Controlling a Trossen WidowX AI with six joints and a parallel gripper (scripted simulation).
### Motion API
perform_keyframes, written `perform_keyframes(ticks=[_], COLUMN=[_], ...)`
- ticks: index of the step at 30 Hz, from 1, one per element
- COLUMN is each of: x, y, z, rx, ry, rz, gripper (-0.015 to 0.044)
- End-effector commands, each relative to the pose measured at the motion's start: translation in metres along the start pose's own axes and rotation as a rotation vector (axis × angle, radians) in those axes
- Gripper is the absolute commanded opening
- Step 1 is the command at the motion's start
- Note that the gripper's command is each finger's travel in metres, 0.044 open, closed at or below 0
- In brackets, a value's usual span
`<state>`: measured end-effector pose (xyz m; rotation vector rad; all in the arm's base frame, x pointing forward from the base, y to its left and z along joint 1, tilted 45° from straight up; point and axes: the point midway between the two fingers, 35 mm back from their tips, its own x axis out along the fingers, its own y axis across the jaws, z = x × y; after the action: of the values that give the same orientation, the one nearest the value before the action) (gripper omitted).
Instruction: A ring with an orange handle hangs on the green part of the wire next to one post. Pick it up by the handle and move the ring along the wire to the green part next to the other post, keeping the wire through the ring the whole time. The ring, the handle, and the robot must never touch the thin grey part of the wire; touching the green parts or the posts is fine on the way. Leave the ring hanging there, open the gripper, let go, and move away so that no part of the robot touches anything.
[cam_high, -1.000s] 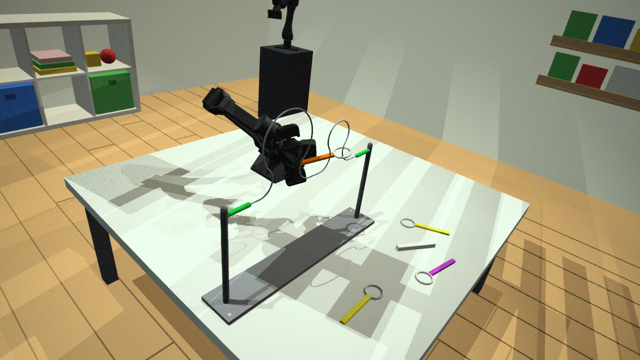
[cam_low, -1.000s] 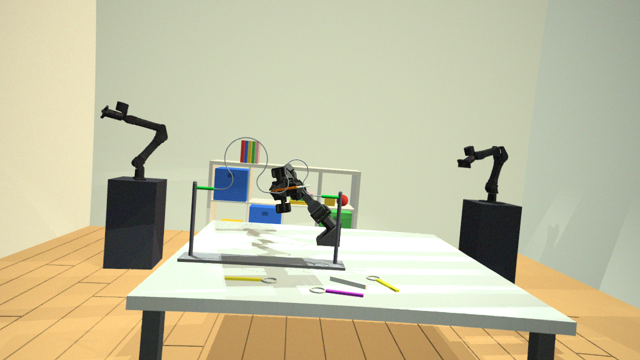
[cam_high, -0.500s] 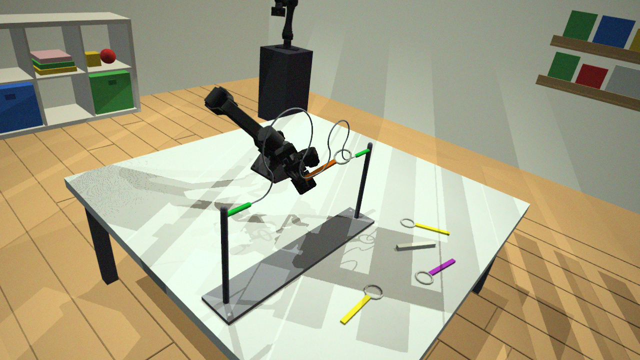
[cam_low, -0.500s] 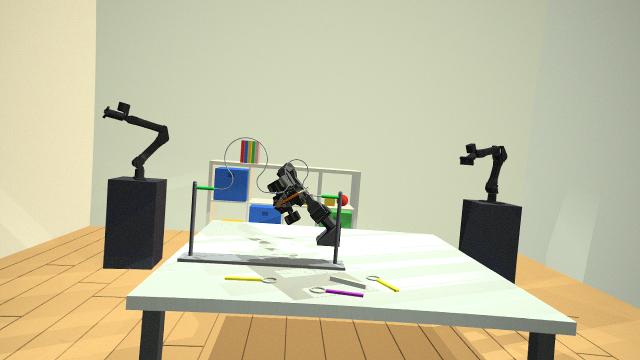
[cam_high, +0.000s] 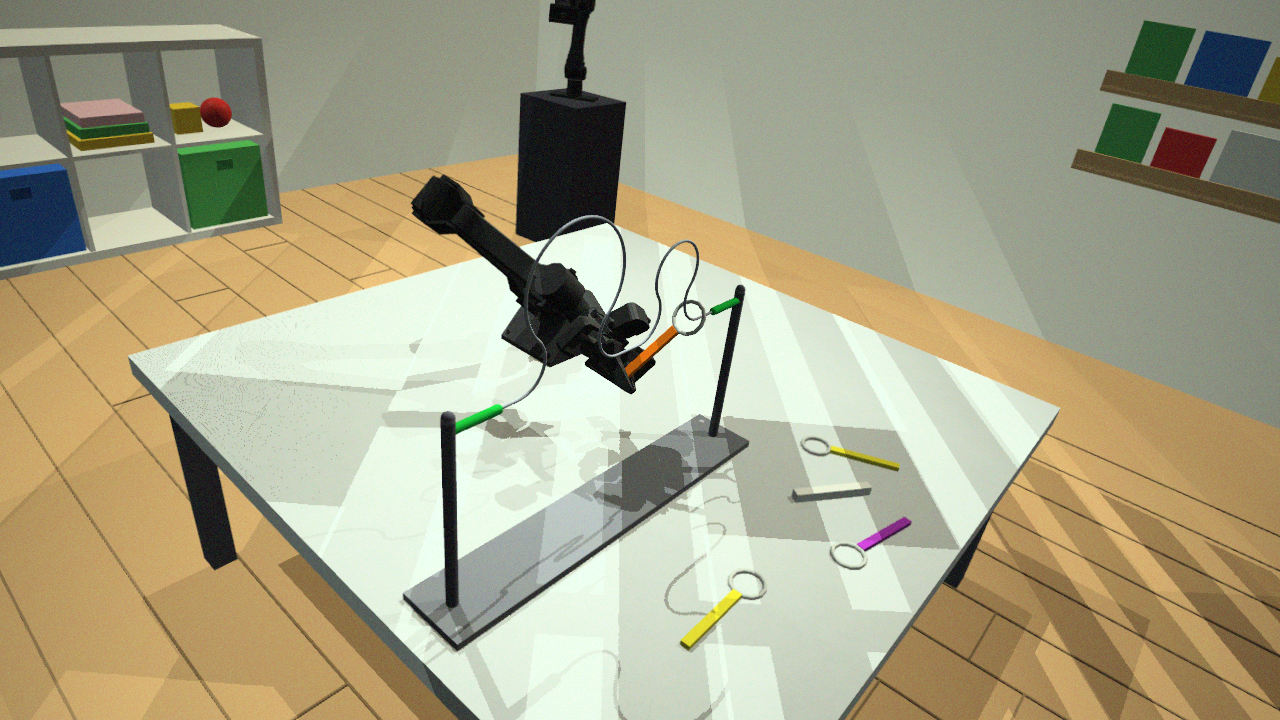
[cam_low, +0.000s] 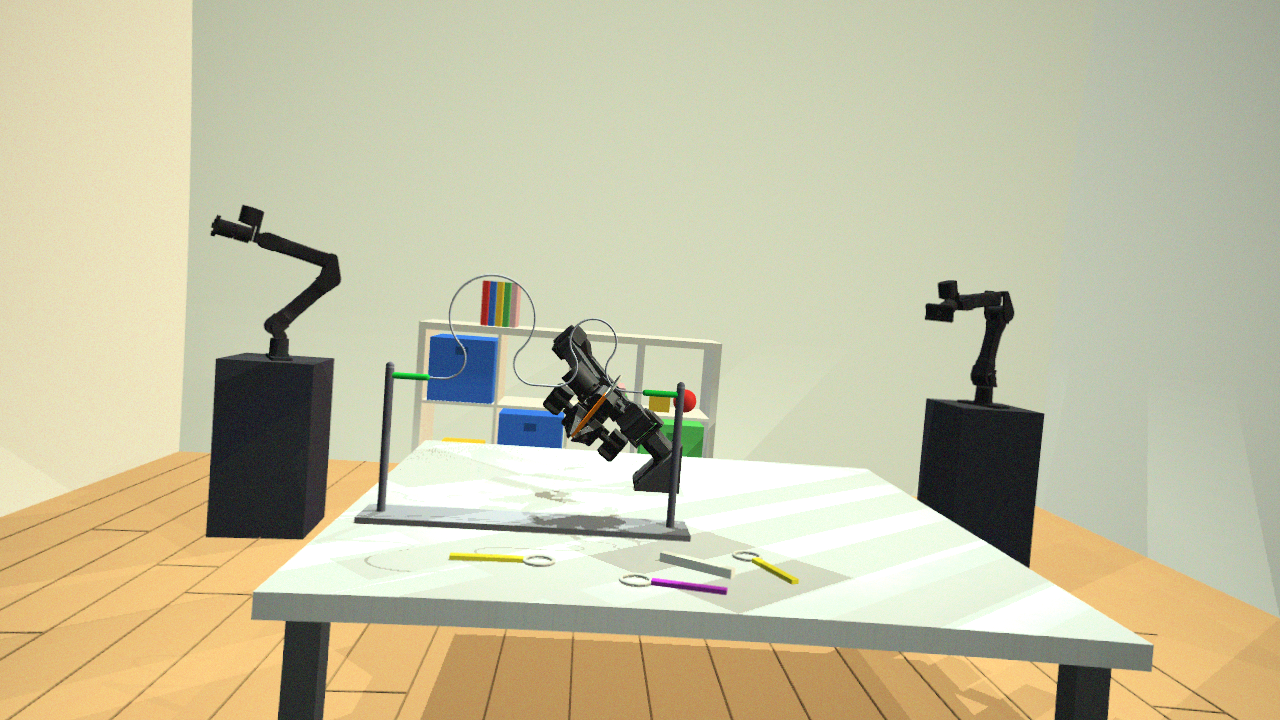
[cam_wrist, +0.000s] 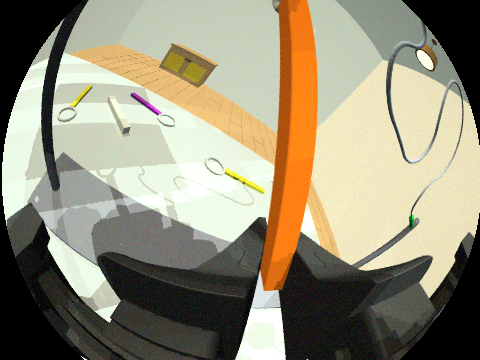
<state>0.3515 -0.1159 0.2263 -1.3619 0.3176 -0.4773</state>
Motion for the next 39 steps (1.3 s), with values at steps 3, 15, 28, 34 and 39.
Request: perform_keyframes(ticks=[3,15,28,34,39], x=[-0.004,-0.013,-0.023,-0.026,-0.028], y=[0.025,0.063,0.090,0.097,0.102], z=[0.002,0.012,0.026,0.030,0.033], rx=[0.130,0.345,0.481,0.505,0.515], ry=[0.020,0.048,0.065,0.068,0.068], rz=[0.064,0.162,0.224,0.235,0.239], gripper=[-0.0150,-0.0150,-0.0150,-0.0150,-0.0150])
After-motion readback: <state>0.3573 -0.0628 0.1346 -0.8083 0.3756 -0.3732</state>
